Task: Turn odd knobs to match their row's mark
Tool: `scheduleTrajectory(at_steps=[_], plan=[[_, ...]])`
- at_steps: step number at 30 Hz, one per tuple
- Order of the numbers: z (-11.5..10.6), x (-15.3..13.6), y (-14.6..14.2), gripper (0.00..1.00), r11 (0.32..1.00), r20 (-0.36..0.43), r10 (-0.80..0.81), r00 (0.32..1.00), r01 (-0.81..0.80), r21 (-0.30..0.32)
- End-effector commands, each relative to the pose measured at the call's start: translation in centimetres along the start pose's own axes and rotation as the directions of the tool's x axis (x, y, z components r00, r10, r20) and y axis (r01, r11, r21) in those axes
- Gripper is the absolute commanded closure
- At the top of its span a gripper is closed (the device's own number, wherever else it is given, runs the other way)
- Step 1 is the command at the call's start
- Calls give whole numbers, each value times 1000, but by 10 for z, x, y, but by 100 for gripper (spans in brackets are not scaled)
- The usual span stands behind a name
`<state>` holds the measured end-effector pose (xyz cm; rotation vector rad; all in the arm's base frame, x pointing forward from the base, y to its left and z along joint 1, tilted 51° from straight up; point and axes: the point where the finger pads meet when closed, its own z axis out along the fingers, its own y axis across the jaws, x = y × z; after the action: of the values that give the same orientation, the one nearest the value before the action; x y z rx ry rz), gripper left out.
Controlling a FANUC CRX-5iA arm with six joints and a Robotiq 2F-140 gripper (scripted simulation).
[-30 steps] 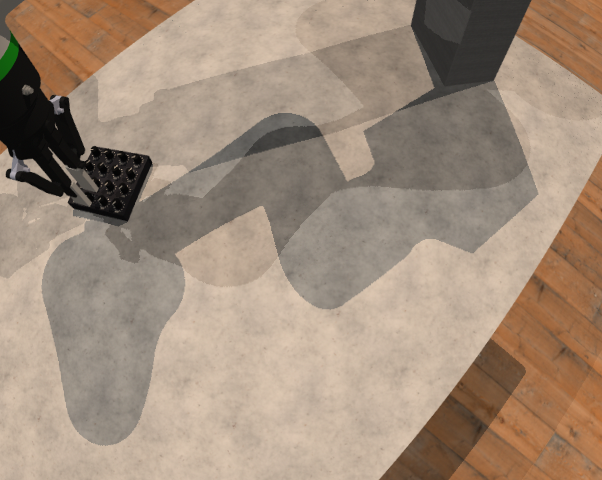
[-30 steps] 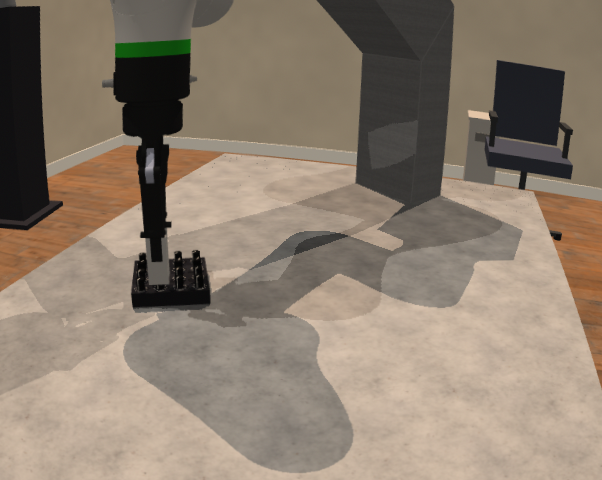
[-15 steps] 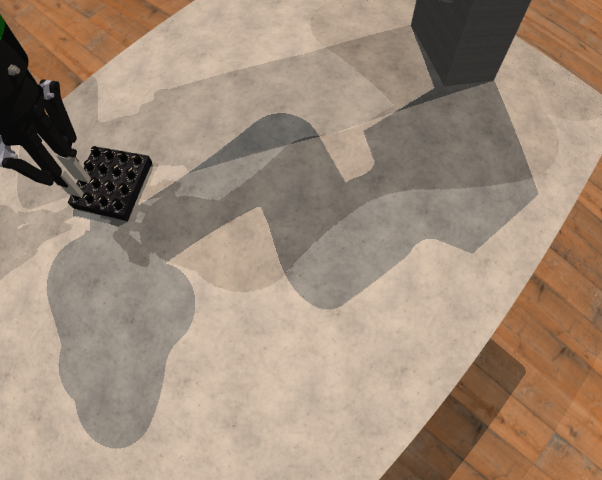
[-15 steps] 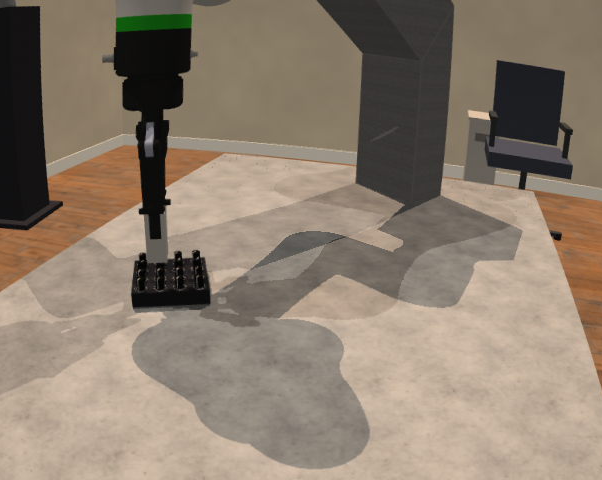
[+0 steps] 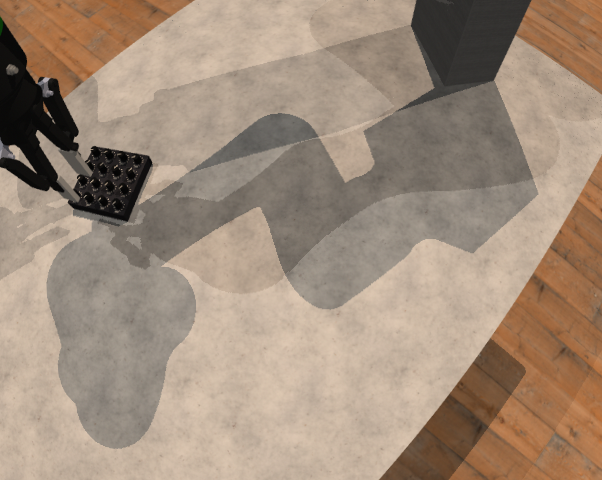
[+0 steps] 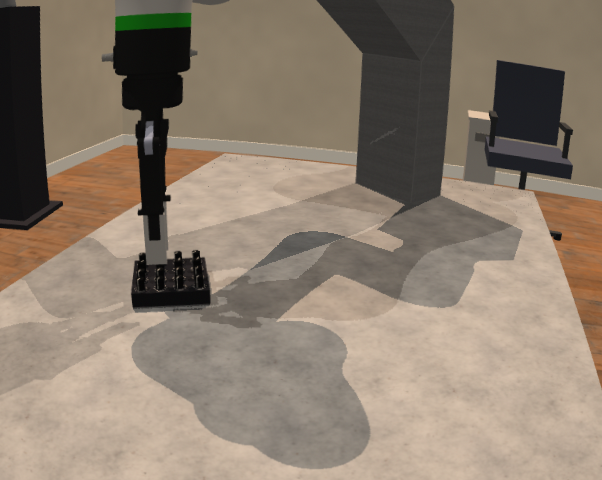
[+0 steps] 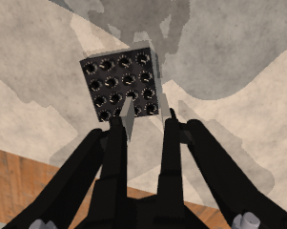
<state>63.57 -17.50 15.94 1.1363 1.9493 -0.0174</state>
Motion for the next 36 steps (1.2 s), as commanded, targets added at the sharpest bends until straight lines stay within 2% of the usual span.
scheduleTrajectory(at_steps=[1,8,18,20,26,36], plan=[[-1,0,0,0,1000,0,0,1000,0,0],[-13,0,0,0,1000,0,0,1000,0,0],[-67,0,0,0,1000,0,0,1000,0,0],[-67,0,0,0,1000,0,0,1000,0,0],[-94,0,0,0,1000,0,0,1000,0,0],[-99,0,0,0,1000,0,0,1000,0,0]])
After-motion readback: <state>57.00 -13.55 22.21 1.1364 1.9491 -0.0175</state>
